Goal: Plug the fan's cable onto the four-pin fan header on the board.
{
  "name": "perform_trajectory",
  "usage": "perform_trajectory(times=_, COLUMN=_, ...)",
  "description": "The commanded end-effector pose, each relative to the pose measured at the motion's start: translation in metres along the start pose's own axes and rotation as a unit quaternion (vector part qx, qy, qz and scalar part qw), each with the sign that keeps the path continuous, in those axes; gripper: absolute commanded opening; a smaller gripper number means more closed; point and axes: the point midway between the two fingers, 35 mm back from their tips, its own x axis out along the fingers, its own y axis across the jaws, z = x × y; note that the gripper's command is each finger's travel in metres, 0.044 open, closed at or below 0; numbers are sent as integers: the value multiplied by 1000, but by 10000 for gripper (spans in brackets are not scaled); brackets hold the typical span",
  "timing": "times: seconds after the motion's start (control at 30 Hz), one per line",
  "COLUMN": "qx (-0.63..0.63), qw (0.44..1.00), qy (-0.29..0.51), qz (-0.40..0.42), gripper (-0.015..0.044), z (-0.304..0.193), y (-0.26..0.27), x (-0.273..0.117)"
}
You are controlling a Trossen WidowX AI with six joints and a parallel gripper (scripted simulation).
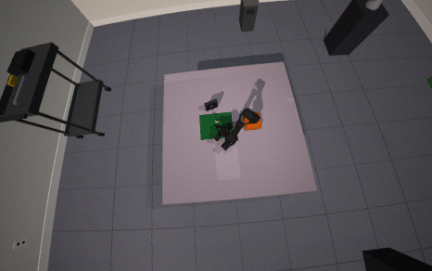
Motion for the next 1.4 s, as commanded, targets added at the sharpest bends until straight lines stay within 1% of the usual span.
perform_trajectory(times=0.0, qx=-5, qw=1000, qy=0, qz=-1, gripper=0, z=-5, y=-1, x=1)
perform_trajectory(times=1.37, qx=-5, qw=1000, qy=0, qz=-1, gripper=0, z=-27, y=-1, x=5)
